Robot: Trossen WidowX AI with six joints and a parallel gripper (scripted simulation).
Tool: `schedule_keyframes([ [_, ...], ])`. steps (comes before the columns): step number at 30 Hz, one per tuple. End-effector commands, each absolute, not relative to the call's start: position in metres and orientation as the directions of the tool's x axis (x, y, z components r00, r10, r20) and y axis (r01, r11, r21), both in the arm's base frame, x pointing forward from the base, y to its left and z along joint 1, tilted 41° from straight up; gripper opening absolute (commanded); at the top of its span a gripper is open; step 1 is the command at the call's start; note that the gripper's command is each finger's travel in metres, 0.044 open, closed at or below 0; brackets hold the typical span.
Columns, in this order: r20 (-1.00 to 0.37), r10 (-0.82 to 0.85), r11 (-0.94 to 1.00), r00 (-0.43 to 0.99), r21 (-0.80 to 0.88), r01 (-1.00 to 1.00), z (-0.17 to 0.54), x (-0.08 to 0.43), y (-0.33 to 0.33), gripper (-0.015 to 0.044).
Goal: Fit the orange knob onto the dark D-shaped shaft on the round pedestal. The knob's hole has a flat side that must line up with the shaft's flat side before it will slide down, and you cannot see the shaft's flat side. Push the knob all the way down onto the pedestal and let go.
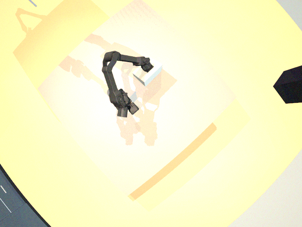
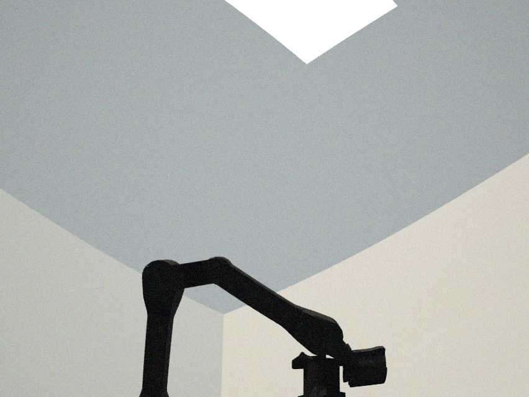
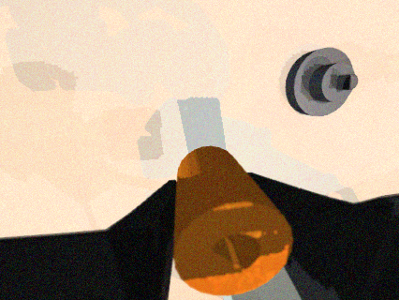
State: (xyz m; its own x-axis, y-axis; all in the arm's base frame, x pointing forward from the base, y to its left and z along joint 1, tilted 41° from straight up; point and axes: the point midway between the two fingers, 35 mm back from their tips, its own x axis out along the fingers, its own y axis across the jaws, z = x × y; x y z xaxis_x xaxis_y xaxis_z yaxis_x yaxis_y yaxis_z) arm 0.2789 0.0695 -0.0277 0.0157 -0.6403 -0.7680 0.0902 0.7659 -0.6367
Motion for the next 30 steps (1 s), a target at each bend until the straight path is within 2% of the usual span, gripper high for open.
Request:
schedule_keyframes([
  [1,-0.772,-0.635,0.770,0.022,-0.631,0.088,-0.022,0.286,0.061,0.0000],
  [30,-0.779,-0.626,0.778,0.028,-0.622,0.086,0.011,0.315,-0.012,0.0000],
])
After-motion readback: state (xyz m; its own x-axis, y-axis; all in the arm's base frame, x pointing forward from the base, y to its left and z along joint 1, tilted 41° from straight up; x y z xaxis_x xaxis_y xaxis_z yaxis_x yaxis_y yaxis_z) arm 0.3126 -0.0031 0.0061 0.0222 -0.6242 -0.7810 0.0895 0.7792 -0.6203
